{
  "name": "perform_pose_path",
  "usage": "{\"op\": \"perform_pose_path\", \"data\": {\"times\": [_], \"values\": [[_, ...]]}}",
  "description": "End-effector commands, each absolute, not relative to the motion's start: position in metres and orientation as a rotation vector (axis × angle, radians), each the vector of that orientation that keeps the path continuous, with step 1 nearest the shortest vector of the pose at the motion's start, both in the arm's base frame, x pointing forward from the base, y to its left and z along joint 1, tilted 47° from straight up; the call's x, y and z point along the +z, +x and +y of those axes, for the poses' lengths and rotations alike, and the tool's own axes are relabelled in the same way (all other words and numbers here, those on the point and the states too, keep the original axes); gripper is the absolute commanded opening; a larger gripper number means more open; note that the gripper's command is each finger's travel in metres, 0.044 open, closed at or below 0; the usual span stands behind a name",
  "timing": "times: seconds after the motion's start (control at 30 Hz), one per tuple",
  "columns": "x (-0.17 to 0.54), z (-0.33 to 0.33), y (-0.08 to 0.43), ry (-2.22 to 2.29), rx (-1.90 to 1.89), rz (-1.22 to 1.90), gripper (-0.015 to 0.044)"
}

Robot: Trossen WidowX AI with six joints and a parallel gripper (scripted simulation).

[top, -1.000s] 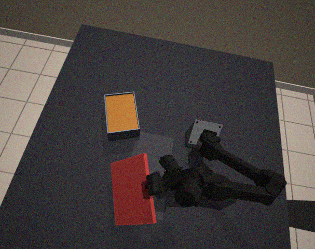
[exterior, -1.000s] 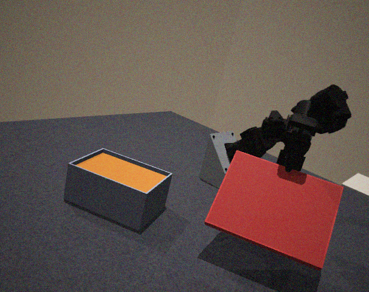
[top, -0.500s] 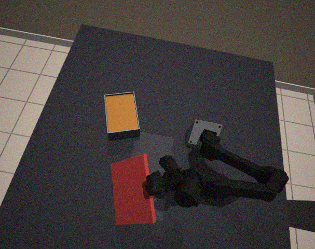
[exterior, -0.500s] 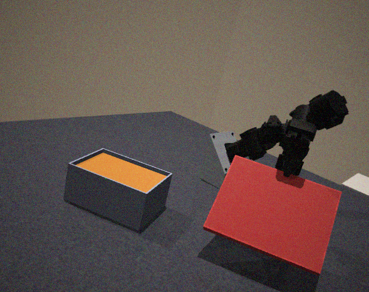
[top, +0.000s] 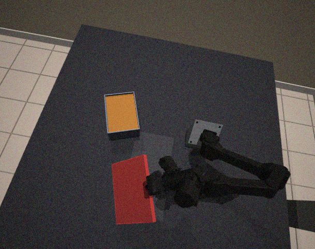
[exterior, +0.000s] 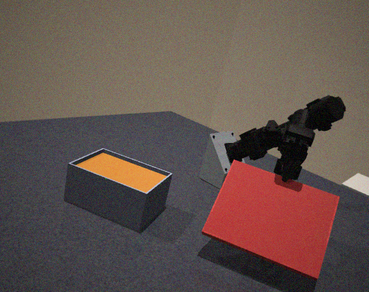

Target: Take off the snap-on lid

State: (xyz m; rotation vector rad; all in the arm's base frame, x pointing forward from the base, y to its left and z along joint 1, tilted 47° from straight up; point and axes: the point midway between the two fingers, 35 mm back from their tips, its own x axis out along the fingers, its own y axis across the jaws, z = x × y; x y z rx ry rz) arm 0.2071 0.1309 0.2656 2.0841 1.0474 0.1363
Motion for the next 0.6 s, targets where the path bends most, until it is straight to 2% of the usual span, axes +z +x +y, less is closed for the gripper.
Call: {"op": "perform_pose_path", "data": {"times": [0.0,0.57], "values": [[0.2639,0.1323,0.208,2.09,0.134,1.035,0.0],[0.2551,0.1422,0.207,2.091,0.136,1.035,0.0]]}}
